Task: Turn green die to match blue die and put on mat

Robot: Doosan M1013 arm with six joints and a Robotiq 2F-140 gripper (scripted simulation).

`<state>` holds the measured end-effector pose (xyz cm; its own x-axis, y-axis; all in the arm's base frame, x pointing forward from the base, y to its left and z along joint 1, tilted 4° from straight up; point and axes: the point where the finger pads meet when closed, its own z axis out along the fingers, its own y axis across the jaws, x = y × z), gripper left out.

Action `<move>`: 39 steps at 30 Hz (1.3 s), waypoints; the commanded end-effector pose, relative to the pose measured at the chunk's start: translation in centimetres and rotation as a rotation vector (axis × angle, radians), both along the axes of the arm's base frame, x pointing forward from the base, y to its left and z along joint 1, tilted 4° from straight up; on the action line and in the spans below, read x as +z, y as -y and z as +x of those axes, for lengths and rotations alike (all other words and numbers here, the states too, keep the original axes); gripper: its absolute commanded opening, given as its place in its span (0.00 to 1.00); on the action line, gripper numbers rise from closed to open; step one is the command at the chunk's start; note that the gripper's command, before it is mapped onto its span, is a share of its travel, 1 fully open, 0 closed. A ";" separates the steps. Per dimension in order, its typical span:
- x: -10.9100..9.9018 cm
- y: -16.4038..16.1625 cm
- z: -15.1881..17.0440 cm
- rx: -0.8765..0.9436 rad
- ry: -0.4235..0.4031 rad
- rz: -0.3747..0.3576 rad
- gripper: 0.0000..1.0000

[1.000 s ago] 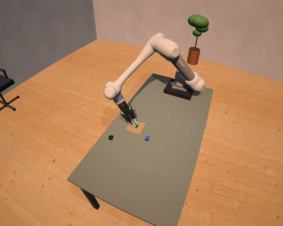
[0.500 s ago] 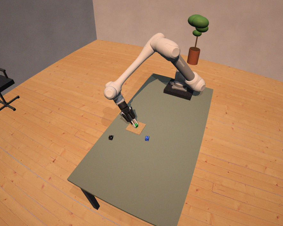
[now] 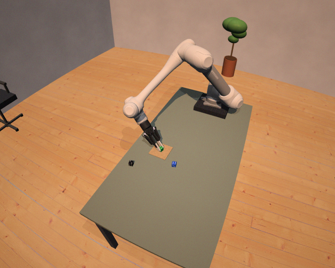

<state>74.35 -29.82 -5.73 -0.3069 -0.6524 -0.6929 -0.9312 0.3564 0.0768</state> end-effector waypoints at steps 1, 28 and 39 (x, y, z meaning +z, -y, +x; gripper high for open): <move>0.0 0.0 0.0 0.000 0.000 0.000 0.24; 0.0 0.0 0.0 0.000 0.000 0.000 0.26; 0.0 0.0 0.0 0.000 0.000 0.000 0.33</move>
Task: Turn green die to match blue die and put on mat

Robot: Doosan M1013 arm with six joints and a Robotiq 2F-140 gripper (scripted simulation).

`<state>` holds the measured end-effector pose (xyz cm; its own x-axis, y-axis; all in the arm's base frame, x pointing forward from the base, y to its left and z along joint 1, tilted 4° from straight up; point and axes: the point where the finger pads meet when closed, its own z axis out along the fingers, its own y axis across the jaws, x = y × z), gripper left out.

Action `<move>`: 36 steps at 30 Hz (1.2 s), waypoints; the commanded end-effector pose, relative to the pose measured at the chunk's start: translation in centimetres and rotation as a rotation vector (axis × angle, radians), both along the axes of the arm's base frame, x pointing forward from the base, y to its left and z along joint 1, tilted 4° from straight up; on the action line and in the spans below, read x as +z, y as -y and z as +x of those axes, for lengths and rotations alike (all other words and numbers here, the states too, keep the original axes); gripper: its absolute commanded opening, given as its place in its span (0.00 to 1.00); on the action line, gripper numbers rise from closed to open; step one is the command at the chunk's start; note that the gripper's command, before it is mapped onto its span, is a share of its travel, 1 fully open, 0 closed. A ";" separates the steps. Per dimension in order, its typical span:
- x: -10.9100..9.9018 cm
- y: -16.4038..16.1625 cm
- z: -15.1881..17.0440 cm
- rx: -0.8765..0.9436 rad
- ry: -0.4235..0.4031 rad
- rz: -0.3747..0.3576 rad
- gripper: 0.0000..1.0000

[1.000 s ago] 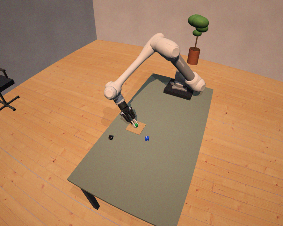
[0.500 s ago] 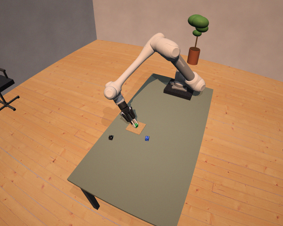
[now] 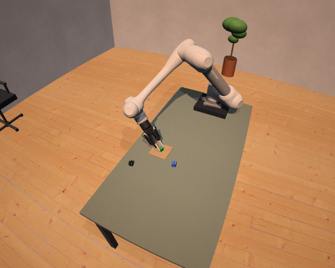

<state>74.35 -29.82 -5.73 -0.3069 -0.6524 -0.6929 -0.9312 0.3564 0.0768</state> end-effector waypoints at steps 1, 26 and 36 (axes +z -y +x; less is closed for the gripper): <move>0.0 0.0 0.0 0.000 0.000 0.000 0.35; 0.3 0.0 0.0 0.000 0.000 0.000 0.46; 2.0 0.0 0.2 0.000 0.000 0.000 0.46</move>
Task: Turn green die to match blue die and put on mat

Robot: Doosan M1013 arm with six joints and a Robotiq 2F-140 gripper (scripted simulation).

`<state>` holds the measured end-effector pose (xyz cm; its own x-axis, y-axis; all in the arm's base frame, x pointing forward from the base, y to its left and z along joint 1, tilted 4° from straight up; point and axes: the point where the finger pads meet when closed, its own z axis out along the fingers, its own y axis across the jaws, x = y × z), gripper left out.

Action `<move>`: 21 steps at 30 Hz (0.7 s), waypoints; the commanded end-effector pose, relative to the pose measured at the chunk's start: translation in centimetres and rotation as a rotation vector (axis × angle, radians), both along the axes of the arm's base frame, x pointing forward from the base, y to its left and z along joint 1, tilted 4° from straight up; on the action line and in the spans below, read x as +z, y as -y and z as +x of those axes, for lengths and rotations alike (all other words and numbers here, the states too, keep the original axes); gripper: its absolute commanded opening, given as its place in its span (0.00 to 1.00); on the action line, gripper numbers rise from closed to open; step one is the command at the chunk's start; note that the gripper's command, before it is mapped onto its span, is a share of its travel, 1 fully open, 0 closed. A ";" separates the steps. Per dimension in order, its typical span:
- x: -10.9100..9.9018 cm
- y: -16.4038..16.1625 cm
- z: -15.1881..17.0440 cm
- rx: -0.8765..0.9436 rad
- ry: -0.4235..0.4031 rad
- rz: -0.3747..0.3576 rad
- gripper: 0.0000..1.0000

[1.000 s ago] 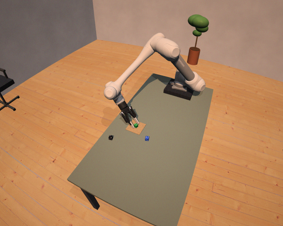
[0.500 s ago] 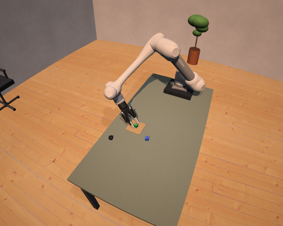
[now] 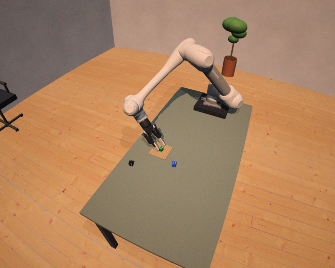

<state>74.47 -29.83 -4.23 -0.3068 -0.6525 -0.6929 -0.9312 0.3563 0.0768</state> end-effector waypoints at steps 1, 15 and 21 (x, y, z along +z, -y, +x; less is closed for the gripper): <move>0.8 0.0 0.1 0.000 0.000 0.000 0.46; 4.7 0.1 0.4 0.000 0.000 0.000 0.46; 5.4 0.1 0.4 0.000 0.000 0.000 0.46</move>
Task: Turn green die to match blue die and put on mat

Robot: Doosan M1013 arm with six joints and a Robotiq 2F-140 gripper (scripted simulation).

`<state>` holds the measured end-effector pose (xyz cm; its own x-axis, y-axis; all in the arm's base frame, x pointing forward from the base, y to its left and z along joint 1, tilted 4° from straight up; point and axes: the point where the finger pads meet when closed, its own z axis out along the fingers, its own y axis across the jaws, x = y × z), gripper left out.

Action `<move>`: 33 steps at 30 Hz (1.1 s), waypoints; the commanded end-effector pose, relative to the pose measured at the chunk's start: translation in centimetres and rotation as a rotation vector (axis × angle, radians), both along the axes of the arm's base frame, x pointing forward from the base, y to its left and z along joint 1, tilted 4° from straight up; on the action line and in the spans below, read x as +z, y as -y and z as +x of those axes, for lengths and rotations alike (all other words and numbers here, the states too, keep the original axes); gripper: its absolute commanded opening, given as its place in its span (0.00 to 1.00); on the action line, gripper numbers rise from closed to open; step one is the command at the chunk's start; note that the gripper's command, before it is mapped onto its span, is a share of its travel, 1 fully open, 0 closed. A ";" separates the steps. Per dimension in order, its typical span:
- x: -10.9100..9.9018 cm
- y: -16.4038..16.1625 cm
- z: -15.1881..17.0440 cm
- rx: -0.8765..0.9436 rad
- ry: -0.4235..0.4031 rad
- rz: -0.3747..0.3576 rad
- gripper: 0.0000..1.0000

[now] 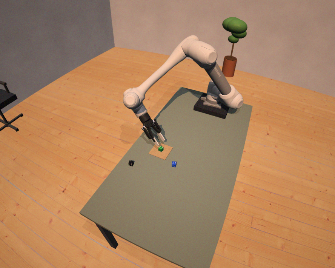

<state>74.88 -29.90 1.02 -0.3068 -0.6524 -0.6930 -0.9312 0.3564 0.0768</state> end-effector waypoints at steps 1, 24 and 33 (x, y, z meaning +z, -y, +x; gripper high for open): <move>0.2 0.0 0.0 0.000 0.000 0.000 0.46; 0.5 -0.6 0.2 0.024 -0.109 -0.273 0.46; 0.6 -0.8 0.3 0.039 -0.181 -0.464 0.46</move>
